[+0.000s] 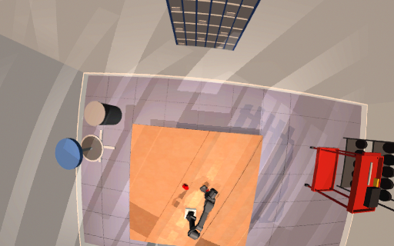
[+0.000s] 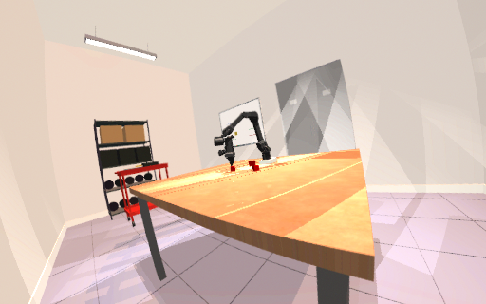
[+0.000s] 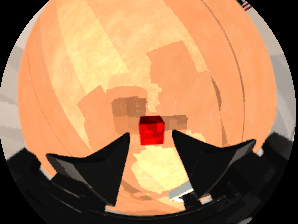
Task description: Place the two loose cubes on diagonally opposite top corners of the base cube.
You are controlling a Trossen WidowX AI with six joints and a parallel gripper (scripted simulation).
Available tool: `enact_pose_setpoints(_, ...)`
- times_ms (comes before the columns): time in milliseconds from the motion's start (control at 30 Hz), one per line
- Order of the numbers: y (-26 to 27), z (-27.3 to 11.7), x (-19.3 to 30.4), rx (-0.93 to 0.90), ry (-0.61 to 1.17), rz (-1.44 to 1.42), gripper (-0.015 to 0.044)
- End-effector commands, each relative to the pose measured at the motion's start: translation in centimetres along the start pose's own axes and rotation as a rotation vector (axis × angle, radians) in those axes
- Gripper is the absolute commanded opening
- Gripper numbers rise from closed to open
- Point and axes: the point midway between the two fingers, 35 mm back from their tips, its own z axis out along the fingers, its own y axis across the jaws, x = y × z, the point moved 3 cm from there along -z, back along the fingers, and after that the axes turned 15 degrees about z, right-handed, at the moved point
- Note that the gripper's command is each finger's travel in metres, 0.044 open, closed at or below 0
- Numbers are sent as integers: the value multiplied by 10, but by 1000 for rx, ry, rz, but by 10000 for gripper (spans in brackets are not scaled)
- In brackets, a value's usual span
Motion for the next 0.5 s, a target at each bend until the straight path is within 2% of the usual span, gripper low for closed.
enact_pose_setpoints(0,-2,11,2,9,15,3,265)
enact_pose_setpoints(300,-2,21,3,9,15,3,265)
enact_pose_setpoints(467,-2,21,3,9,15,3,134)
